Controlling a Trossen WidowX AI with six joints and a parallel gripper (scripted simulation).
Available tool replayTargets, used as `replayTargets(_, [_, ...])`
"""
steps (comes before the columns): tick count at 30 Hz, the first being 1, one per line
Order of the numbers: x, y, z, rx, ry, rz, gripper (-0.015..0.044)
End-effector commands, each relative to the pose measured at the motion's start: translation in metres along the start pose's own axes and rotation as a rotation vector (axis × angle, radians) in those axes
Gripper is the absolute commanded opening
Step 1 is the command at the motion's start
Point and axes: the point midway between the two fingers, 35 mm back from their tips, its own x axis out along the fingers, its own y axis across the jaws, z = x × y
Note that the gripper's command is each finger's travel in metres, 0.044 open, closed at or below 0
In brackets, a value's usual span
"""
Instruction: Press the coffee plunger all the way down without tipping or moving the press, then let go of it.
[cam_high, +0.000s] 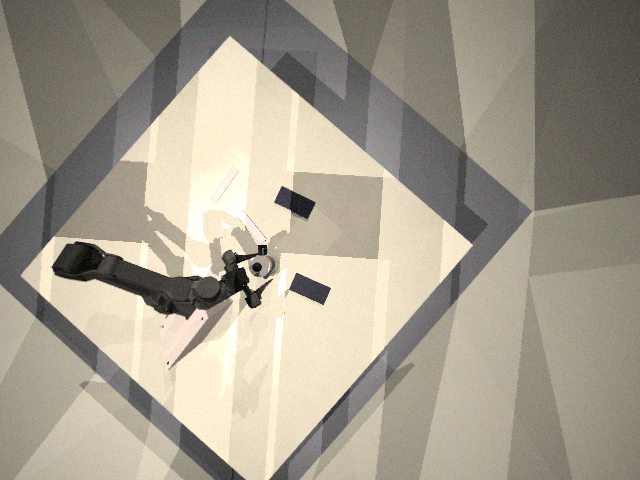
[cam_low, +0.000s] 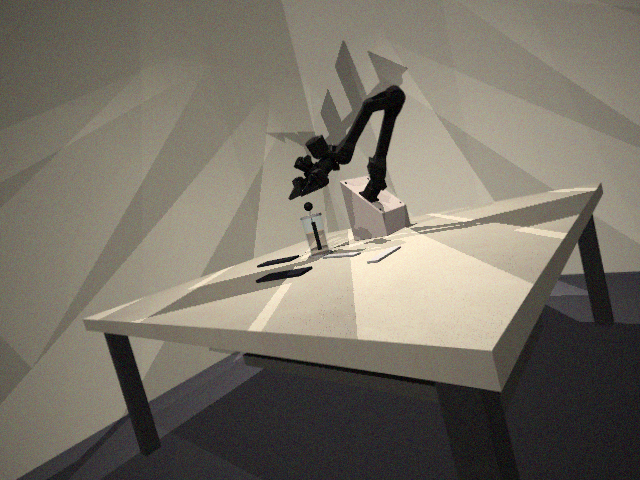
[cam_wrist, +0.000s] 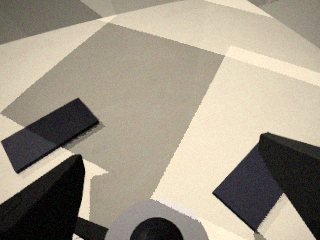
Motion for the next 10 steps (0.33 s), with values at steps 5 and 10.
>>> replayTargets(5, [-0.045,0.0116,0.021,0.0,0.007,0.021,0.044])
replayTargets(10, [-0.0447,0.0114,0.0205,0.0,0.007,0.021,0.044])
